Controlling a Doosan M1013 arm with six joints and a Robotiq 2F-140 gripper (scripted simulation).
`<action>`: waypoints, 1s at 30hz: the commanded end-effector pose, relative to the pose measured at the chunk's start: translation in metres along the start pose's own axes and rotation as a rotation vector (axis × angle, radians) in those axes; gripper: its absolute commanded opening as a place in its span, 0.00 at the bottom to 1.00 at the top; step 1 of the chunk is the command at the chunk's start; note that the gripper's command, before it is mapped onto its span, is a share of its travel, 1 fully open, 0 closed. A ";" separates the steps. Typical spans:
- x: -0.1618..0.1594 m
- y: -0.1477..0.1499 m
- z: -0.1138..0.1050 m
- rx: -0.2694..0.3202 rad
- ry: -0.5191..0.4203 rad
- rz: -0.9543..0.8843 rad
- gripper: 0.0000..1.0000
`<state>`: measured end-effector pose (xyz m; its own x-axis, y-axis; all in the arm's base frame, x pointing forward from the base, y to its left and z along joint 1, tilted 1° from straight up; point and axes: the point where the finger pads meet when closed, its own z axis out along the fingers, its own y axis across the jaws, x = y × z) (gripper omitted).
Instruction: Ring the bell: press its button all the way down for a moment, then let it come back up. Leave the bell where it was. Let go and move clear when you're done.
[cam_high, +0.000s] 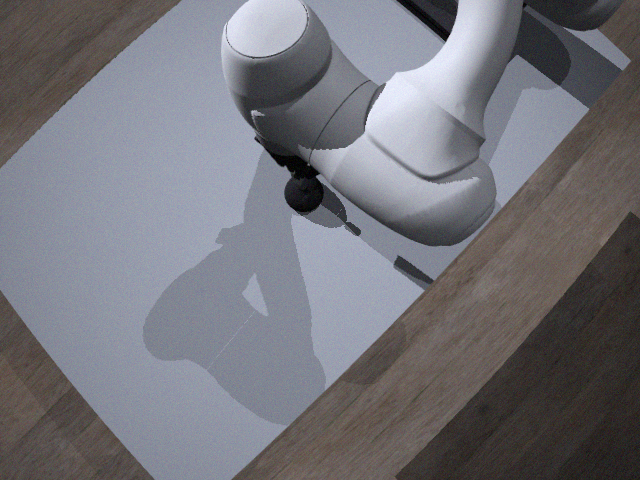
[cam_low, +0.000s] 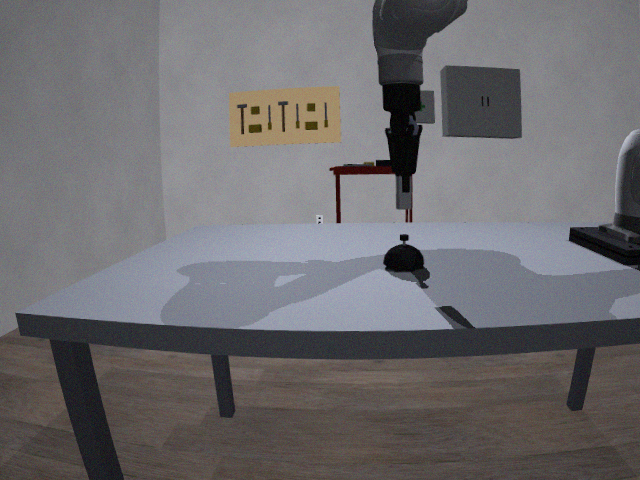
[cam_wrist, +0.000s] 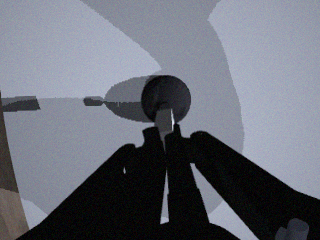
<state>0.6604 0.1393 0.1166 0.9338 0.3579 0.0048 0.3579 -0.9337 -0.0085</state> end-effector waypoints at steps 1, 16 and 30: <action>0.000 0.001 0.005 0.000 0.000 0.000 0.00; 0.000 0.004 0.029 0.000 0.000 0.000 0.00; 0.000 0.005 0.043 0.000 0.000 0.000 0.00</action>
<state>0.6622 0.1350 0.0748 0.9337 0.3579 0.0049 0.3579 -0.9337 -0.0085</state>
